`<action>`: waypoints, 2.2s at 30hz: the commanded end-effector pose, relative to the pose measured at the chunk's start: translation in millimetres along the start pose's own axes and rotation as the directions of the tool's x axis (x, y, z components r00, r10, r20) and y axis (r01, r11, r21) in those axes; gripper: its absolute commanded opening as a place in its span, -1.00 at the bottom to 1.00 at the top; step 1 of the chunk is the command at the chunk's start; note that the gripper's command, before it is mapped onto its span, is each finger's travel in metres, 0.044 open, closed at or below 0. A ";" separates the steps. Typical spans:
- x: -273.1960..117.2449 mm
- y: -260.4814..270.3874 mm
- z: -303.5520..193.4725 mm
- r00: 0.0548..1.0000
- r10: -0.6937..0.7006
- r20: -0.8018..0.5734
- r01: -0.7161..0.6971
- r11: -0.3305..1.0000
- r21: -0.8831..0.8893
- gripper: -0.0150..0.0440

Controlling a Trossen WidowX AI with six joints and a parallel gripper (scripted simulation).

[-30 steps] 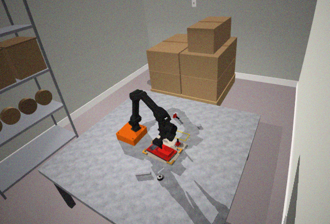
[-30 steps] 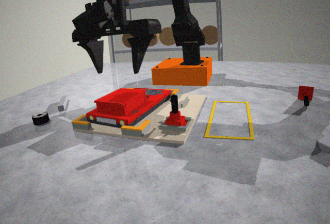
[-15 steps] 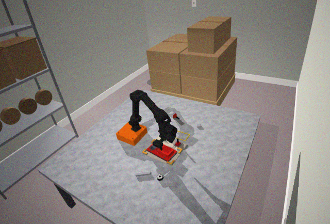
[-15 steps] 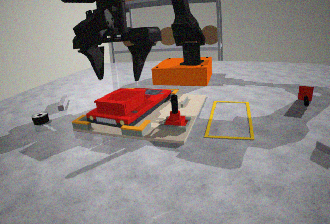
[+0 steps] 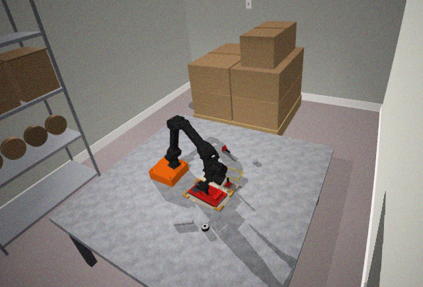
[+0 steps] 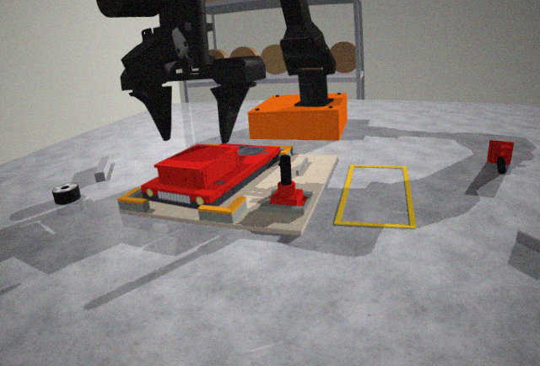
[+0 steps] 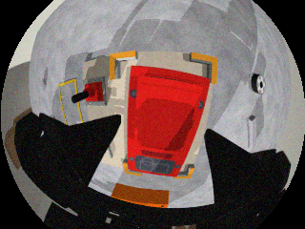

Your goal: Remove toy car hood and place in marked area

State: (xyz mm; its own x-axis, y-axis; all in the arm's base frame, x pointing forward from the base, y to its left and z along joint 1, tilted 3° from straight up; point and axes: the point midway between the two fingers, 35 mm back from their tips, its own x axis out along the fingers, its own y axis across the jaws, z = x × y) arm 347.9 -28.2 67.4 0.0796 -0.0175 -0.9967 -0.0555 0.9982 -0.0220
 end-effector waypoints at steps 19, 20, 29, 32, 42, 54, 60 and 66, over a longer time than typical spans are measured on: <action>18.1 -0.5 -4.5 1.000 -0.004 -0.009 0.004 1.000 -0.004 1.00; 18.3 -0.5 -4.4 1.000 -0.004 -0.009 0.004 1.000 -0.004 1.00; 22.2 -0.5 -4.4 1.000 -0.004 -0.009 0.004 1.000 -0.004 1.00; 23.6 -0.5 -4.4 1.000 -0.004 -0.009 0.004 1.000 -0.004 1.00; 28.6 -0.5 -4.4 1.000 -0.004 -0.009 0.004 1.000 -0.004 1.00; 34.5 -0.5 -4.6 1.000 -0.004 -0.009 0.004 1.000 -0.004 1.00; 37.4 -0.5 -4.7 1.000 -0.004 -0.009 0.004 1.000 -0.004 1.00; 34.8 0.0 -2.8 1.000 0.000 -0.003 0.000 1.000 0.000 0.69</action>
State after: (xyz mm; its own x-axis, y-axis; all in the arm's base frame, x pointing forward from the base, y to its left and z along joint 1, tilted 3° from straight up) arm 347.8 -28.9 32.3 0.0765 -0.0170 -0.9969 -0.0555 0.9982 -0.0213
